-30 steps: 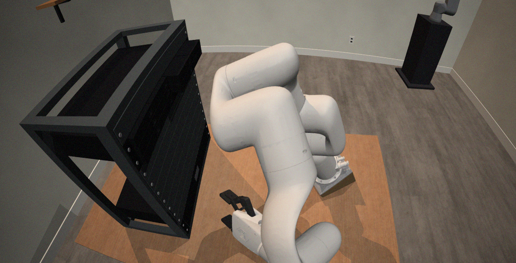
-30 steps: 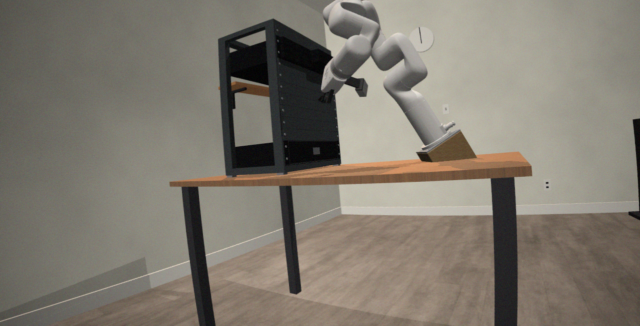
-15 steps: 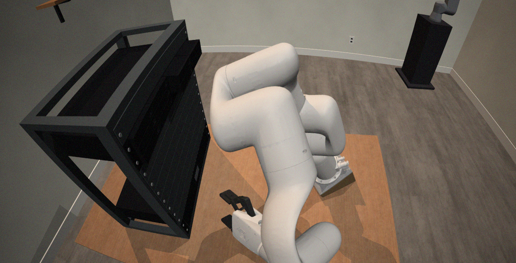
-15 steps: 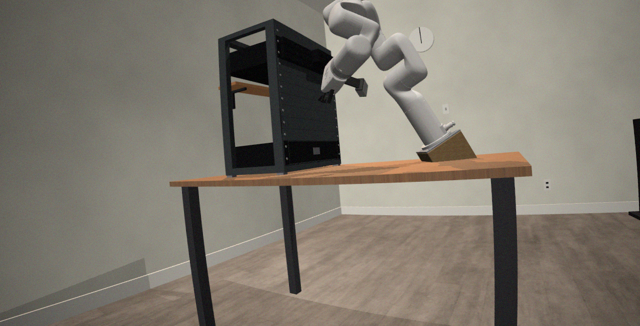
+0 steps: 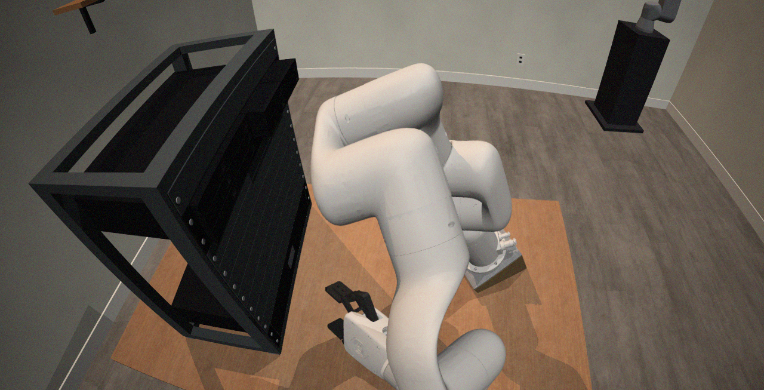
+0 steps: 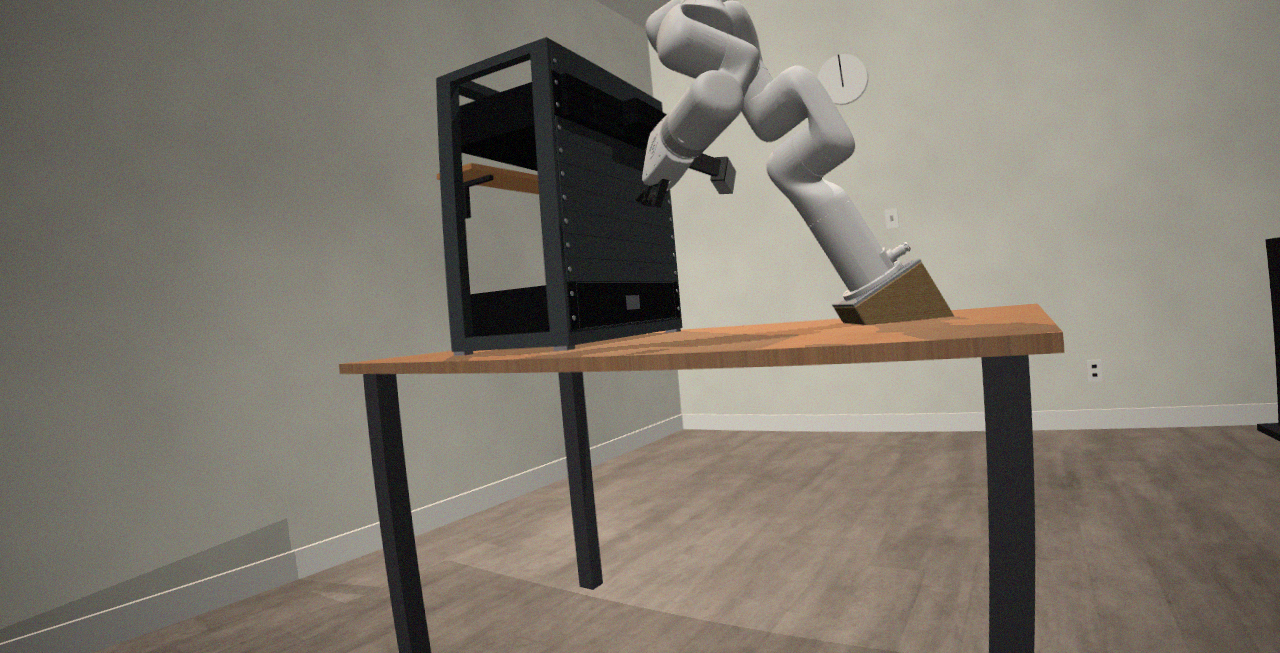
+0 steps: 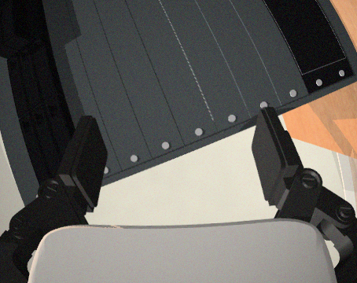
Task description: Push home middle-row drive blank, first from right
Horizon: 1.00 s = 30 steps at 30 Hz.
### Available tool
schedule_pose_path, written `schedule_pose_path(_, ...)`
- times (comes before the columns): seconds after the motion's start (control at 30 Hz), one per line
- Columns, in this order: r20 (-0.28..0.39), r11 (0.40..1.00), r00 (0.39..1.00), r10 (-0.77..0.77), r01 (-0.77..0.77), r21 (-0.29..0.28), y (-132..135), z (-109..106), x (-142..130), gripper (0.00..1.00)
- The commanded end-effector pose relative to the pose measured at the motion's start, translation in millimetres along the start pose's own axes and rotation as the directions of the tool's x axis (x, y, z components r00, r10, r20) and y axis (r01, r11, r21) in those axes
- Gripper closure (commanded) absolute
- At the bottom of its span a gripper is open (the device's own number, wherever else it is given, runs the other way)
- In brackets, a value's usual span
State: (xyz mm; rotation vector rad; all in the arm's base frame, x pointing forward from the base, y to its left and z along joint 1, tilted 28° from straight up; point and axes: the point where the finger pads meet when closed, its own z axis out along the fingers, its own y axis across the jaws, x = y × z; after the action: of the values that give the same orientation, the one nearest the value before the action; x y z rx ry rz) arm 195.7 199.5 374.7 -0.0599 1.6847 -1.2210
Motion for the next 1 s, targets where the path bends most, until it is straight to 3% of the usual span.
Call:
schedule_pose_path(0.0,0.001,1.0,1.0,0.002,-0.002,-0.003,0,-1,-1,0.0)
schedule_pose_path(0.97,0.039,0.999,0.999,-0.021,0.023,-0.046,11,-12,-2,0.0)
